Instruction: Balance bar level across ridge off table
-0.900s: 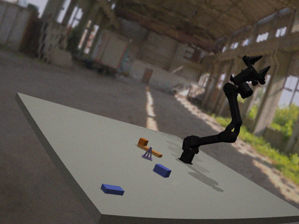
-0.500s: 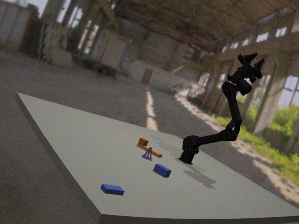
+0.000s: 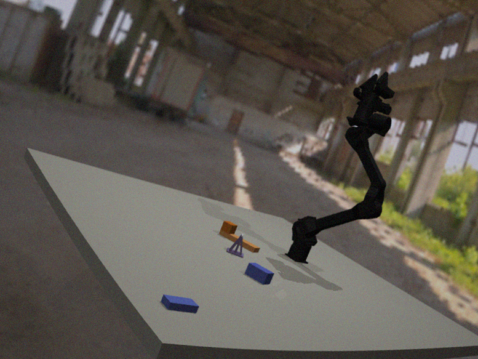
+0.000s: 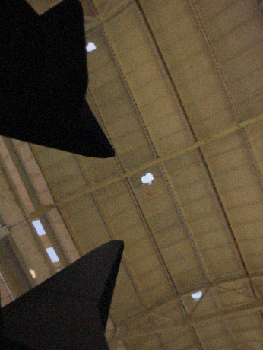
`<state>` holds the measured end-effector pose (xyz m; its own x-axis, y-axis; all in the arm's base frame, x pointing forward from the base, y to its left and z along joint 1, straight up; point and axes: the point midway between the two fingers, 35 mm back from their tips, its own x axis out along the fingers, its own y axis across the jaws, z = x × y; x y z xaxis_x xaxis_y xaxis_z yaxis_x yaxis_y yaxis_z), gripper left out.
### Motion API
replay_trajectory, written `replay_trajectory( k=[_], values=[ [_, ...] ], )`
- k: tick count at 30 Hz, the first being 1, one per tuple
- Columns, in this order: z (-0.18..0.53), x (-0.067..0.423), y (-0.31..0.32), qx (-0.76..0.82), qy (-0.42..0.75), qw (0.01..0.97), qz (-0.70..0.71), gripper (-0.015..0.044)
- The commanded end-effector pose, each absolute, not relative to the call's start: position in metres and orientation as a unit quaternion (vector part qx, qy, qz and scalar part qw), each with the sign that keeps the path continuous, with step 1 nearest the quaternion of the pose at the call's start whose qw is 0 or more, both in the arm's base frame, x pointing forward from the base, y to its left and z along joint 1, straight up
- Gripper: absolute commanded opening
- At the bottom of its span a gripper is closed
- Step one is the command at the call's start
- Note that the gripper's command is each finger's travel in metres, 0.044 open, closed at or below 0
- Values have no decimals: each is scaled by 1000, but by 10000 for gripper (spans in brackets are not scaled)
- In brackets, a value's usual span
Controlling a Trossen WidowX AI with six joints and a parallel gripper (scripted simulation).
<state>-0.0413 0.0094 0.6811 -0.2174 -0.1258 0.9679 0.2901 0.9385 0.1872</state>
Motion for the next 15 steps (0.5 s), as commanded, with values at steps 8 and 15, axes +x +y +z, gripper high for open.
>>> replay_trajectory(
  k=[8,15],
  values=[
    [665,-1,-82,-43,-645,682,-342,315],
    [644,35,-132,-47,-537,728,-424,315]
  ],
)
